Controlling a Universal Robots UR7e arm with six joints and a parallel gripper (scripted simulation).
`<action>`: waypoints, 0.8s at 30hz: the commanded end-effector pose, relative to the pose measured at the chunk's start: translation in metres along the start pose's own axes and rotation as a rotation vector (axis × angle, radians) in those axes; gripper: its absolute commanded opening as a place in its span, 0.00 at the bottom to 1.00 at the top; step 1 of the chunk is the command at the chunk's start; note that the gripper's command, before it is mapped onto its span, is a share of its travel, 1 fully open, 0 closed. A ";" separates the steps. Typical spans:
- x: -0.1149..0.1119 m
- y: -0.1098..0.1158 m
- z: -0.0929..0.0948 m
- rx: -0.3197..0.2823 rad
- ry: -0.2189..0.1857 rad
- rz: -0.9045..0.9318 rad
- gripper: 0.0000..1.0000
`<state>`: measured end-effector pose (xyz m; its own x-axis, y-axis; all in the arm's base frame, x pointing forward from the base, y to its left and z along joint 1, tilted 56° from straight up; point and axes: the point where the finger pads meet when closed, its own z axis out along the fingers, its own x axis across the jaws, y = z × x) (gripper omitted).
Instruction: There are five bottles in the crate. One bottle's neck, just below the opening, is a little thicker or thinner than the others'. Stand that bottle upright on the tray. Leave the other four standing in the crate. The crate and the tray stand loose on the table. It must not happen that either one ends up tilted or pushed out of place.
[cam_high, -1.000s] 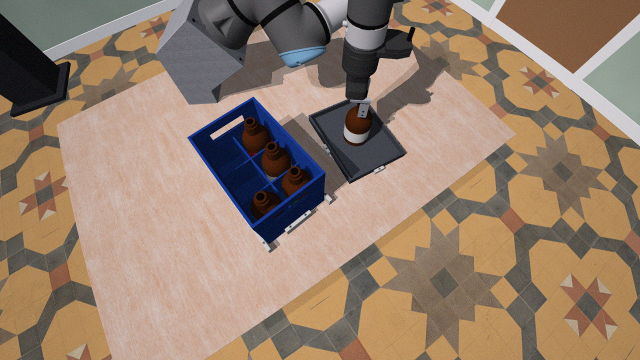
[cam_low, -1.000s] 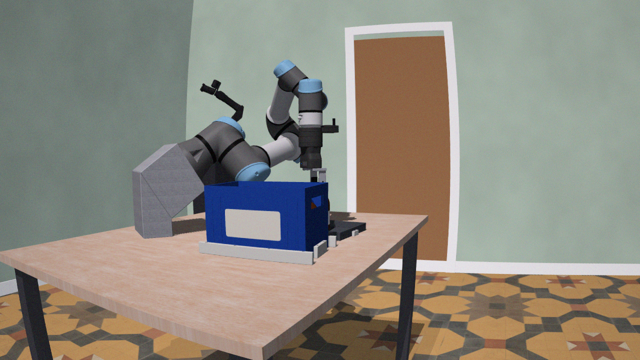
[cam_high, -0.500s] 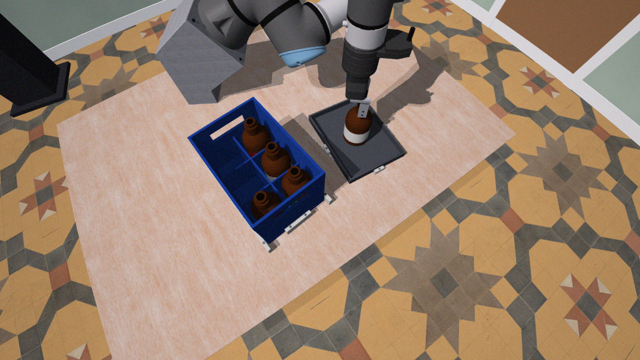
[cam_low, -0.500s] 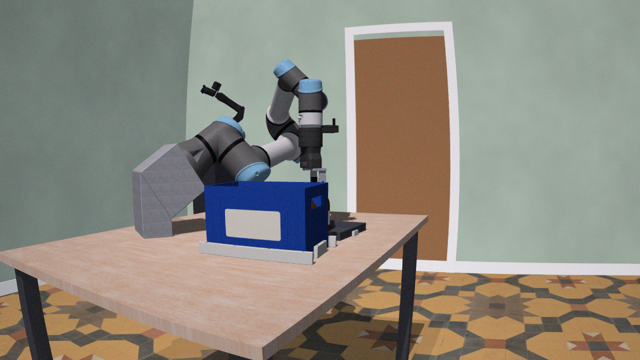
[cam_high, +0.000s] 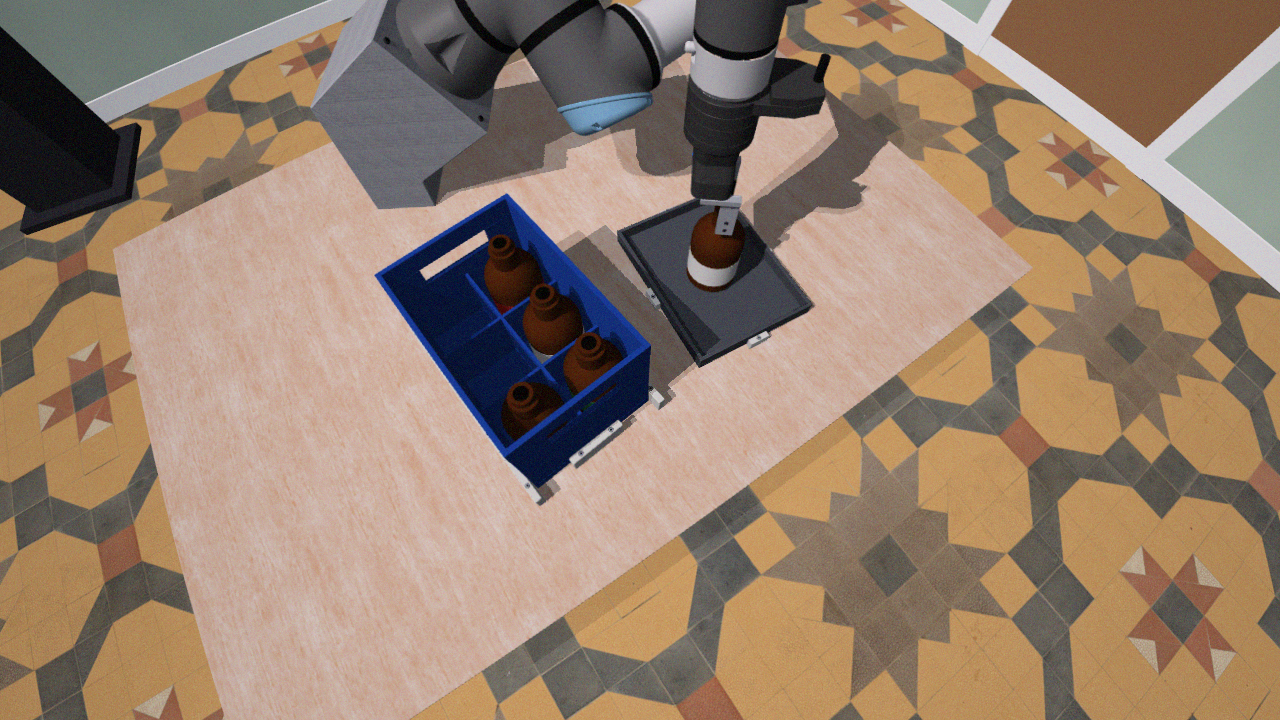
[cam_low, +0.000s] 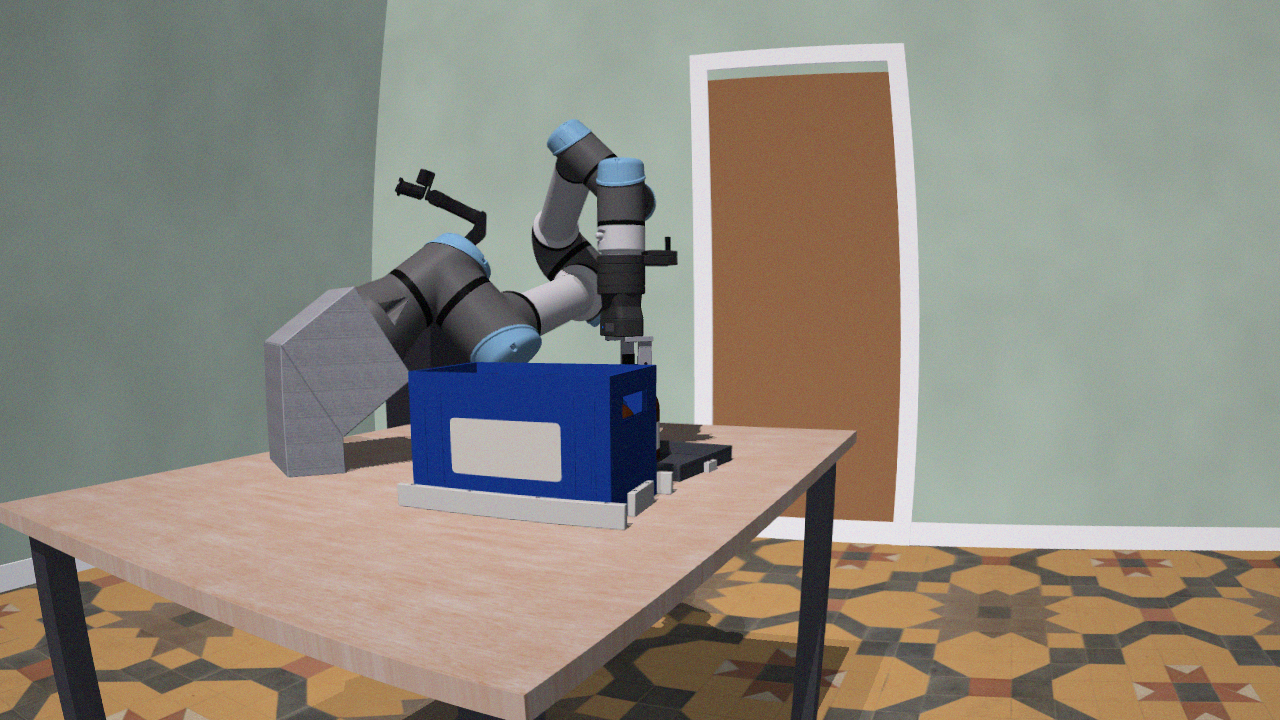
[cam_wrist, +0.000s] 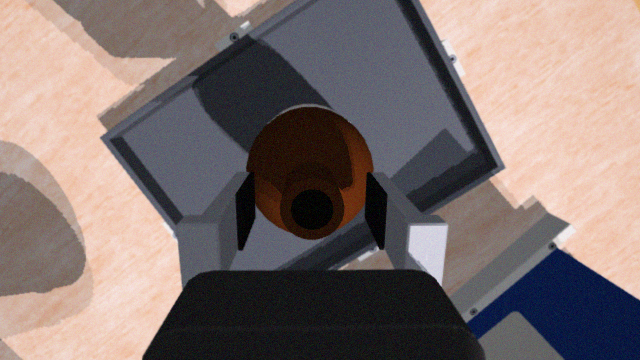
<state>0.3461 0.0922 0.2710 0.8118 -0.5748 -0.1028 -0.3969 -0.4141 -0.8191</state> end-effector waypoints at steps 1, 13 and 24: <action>0.000 0.000 0.000 0.000 0.000 0.000 1.00; 0.000 0.000 0.000 0.000 0.000 0.000 1.00; 0.000 0.000 -0.004 0.000 0.000 0.000 1.00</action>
<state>0.3455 0.0911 0.2719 0.8118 -0.5748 -0.1029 -0.3970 -0.4141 -0.8191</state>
